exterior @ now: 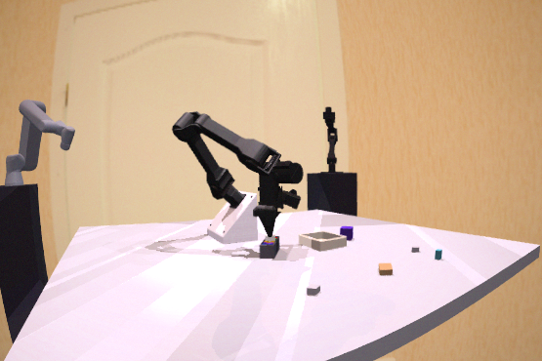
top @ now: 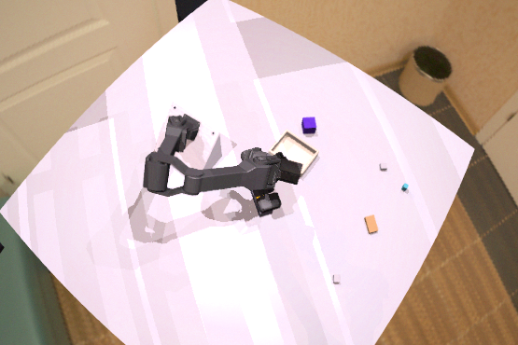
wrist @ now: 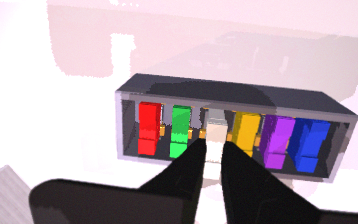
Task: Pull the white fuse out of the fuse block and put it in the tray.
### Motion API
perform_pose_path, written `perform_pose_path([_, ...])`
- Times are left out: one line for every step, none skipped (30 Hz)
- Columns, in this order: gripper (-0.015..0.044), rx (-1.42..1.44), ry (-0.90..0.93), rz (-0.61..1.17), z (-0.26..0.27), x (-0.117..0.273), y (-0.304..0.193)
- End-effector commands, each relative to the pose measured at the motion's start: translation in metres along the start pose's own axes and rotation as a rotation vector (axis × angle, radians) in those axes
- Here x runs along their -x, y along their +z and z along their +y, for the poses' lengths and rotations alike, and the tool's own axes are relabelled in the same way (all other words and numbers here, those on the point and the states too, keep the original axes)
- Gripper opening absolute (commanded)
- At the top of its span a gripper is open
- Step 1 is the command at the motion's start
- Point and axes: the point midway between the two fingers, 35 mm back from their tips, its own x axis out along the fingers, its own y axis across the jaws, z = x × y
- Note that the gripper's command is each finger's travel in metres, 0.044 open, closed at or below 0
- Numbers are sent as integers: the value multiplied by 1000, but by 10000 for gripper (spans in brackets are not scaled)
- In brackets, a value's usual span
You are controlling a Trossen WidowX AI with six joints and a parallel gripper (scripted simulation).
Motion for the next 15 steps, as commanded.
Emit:
perform_pose_path([0,-5,1,-4,0,3,1])
perform_pose_path([0,-5,1,-4,0,3,1])
perform_pose_path([0,-5,1,-4,0,4,1])
perform_pose_path([0,-5,1,-4,0,4,1])
perform_pose_path([0,-4,1,-4,0,5,1])
perform_pose_path([0,-4,1,-4,0,5,1])
perform_pose_path([0,-4,1,-4,0,6,1])
perform_pose_path([0,-4,1,-4,0,6,1])
perform_pose_path([0,-4,1,-4,0,7,1])
perform_pose_path([0,-4,1,-4,0,7,1])
perform_pose_path([0,-4,1,-4,0,8,1])
perform_pose_path([0,-4,0,-4,0,8,1])
perform_pose_path([0,-4,0,-4,0,9,1])
perform_pose_path([0,-4,0,-4,0,9,1])
perform_pose_path([0,-4,0,-4,0,10,1])
